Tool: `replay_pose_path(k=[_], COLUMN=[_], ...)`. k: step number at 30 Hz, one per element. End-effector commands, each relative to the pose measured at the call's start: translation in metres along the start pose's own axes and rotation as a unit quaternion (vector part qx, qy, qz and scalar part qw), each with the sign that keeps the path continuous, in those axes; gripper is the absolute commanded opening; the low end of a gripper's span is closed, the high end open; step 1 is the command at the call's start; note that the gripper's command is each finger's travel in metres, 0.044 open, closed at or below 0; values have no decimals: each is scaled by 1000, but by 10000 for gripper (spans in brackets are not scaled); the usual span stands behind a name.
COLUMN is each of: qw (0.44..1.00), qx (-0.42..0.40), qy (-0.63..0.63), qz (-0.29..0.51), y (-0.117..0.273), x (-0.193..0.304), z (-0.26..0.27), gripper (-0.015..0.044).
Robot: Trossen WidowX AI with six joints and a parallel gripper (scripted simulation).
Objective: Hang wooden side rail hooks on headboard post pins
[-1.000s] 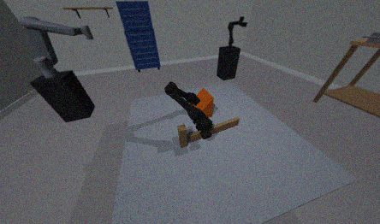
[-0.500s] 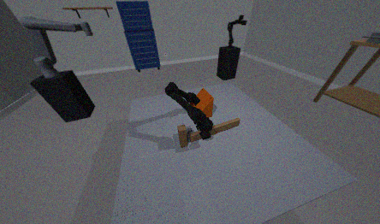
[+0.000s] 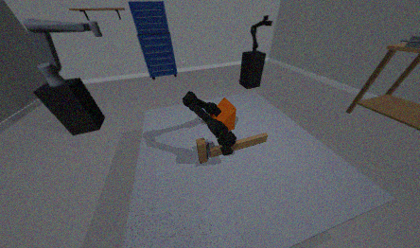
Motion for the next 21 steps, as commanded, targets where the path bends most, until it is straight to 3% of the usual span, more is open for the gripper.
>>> replay_pose_path(k=[1, 21], qw=[1000, 1000], qx=[7, 7], qy=[-14, -14], qz=[2, 2], y=[0, 1], x=[2, 4], z=[-8, -16], gripper=[0, 0])
Point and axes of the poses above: the point midway between the two fingers, 35 mm back from their tips, its own y axis back along the fingers, its own z axis across the jaws, x = y × z, the point moved 3 cm from there along y, back along the fingers, and after that the axes turned 14 degrees about y, right-handed, at the moved point
